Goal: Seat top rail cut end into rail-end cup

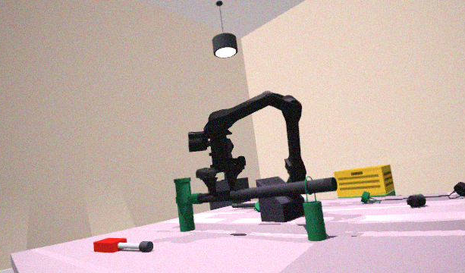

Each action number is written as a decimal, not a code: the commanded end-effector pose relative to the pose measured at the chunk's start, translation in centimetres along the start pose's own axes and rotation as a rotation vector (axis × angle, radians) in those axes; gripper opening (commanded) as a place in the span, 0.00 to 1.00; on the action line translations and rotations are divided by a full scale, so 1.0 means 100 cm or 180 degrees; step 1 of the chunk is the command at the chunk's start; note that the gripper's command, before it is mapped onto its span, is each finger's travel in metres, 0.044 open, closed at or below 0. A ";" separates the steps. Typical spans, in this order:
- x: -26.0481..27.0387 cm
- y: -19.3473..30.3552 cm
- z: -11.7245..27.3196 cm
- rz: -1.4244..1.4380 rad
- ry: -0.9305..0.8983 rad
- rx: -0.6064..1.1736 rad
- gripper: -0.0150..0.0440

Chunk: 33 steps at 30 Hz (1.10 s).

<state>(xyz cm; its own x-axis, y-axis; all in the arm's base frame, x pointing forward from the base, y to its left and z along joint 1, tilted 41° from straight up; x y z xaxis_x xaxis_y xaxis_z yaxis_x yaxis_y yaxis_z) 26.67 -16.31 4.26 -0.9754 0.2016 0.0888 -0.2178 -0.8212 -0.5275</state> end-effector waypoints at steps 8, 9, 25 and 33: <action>0.002 -0.008 0.039 0.0018 0.0027 0.0020 1.00; 0.003 -0.008 0.047 0.0016 0.0026 0.0020 1.00; 0.005 -0.009 0.060 0.0017 0.0025 0.0019 1.00; 0.005 -0.009 0.060 0.0017 0.0025 0.0019 1.00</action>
<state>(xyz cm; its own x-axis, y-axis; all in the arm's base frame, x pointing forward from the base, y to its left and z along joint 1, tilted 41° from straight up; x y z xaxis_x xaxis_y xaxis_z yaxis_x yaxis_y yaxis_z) 26.19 -18.63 9.82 -0.9752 0.2069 0.0785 -0.2168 -0.8225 -0.5258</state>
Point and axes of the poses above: the point midway between the two fingers, 35 mm back from their tips, its own z axis back along the fingers, its own x axis across the jaws, y = z × x, the point moved 3 cm from there along z, back along the fingers, and after that the axes turned 9 degrees about -z, right-handed, at the moved point
